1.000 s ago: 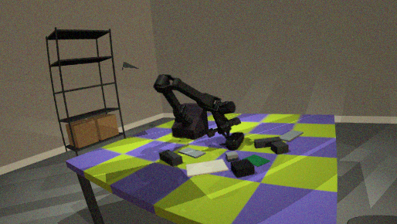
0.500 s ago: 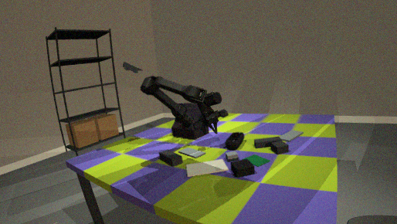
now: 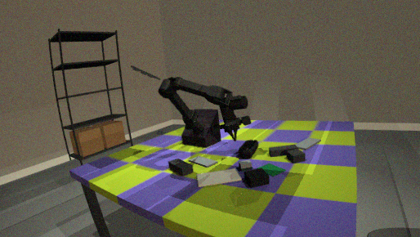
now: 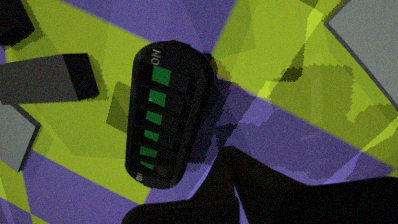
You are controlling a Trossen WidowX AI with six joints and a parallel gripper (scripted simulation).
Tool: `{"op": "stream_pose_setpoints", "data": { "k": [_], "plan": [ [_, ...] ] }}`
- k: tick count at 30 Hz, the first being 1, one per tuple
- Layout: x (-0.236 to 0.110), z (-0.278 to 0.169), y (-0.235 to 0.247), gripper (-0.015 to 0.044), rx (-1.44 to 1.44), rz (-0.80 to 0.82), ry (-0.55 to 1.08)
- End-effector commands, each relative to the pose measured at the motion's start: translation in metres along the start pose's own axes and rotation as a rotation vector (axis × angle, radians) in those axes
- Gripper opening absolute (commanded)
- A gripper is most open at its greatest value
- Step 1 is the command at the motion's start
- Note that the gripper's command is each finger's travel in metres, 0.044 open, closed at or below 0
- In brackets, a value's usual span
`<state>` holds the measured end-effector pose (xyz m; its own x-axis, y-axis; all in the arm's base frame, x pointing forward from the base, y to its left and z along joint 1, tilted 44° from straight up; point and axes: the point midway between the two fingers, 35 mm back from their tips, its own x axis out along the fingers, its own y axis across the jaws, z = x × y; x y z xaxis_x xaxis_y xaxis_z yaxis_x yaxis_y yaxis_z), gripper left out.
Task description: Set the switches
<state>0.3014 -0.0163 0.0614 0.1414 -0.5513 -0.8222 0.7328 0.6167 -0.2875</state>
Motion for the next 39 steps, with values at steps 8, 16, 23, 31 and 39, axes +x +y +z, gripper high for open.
{"op": "stream_pose_setpoints", "data": {
  "k": [8, 16, 23, 31, 39],
  "plan": [
    [0.000, 0.041, 0.044, 0.0000, 0.158, -0.162, -0.002],
    [0.008, 0.060, 0.072, 0.0000, 0.257, -0.267, -0.028],
    [0.019, 0.070, 0.093, 0.0000, 0.337, -0.353, -0.066],
    [0.023, 0.072, 0.097, 0.0000, 0.354, -0.371, -0.075],
    [0.036, 0.074, 0.096, 0.0000, 0.368, -0.386, -0.073]
  ]
}}
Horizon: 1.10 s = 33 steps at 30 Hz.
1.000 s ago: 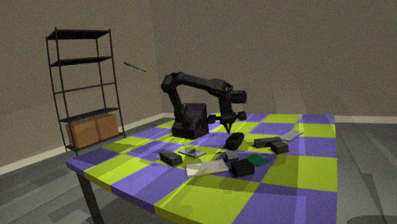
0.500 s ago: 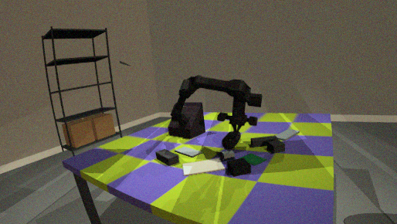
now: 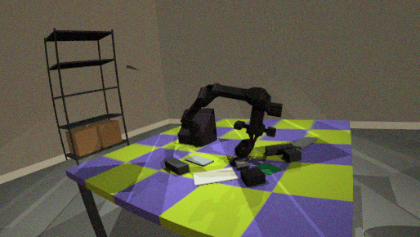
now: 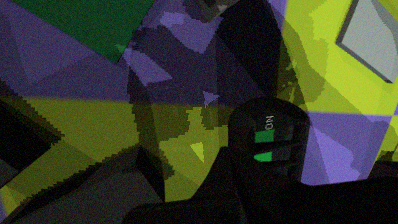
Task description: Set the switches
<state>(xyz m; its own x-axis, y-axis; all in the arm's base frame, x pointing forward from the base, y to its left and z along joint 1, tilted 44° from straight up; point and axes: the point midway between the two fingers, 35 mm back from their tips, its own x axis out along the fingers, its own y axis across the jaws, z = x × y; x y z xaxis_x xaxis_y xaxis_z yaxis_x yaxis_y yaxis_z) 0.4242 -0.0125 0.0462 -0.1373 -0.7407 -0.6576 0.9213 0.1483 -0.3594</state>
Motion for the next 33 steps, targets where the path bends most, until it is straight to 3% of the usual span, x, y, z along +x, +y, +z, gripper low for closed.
{"op": "stream_pose_setpoints", "data": {
  "k": [1, 33],
  "plan": [
    [0.009, 0.001, 0.003, 0.0000, 0.013, -0.015, -0.003],
    [0.044, 0.002, 0.012, 0.0000, 0.056, -0.057, 0.004]
  ]
}}
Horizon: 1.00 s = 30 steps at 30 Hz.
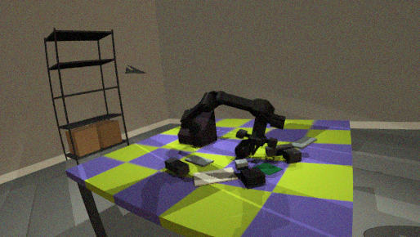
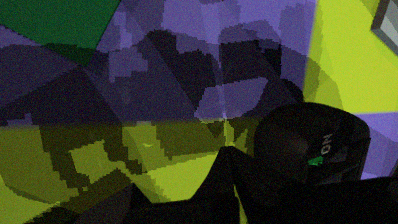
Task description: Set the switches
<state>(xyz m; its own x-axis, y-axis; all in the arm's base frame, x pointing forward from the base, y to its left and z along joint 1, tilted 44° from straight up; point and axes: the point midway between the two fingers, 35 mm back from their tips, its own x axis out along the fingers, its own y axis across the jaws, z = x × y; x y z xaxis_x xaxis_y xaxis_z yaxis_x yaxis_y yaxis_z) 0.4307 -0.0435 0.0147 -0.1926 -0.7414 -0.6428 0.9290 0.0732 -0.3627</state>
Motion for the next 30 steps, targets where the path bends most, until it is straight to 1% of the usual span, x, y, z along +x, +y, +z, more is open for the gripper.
{"op": "stream_pose_setpoints", "data": {
  "k": [1, 30],
  "plan": [
    [0.002, 0.001, -0.001, 0.0000, 0.007, -0.001, -0.005],
    [0.005, 0.000, -0.011, 0.0000, 0.006, -0.001, -0.005]
  ]
}}
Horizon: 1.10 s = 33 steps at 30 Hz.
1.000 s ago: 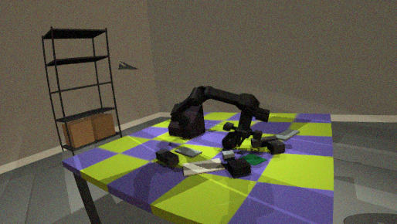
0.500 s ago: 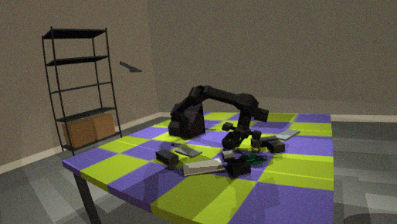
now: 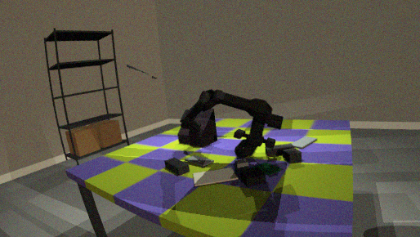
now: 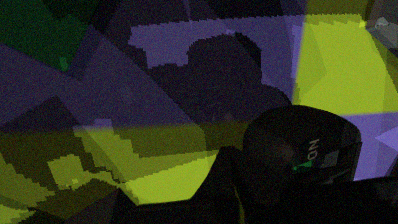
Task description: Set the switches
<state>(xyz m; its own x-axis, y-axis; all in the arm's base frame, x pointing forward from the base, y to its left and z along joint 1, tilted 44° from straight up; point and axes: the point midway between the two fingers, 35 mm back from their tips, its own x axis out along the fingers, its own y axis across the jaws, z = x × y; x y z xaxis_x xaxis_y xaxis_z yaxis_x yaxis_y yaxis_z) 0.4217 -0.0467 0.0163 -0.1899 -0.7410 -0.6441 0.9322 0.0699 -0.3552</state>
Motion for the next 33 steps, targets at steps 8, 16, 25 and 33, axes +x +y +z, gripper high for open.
{"op": "stream_pose_setpoints", "data": {
  "k": [8, 16, 25, 33],
  "plan": [
    [0.004, 0.000, -0.009, 0.0000, -0.003, -0.005, -0.005],
    [0.007, 0.001, -0.017, 0.0000, -0.003, -0.005, -0.005],
    [-0.005, 0.002, -0.016, 0.0000, -0.006, 0.020, -0.009],
    [-0.050, -0.002, -0.008, 0.0000, -0.120, 0.057, -0.024]
  ]
}}
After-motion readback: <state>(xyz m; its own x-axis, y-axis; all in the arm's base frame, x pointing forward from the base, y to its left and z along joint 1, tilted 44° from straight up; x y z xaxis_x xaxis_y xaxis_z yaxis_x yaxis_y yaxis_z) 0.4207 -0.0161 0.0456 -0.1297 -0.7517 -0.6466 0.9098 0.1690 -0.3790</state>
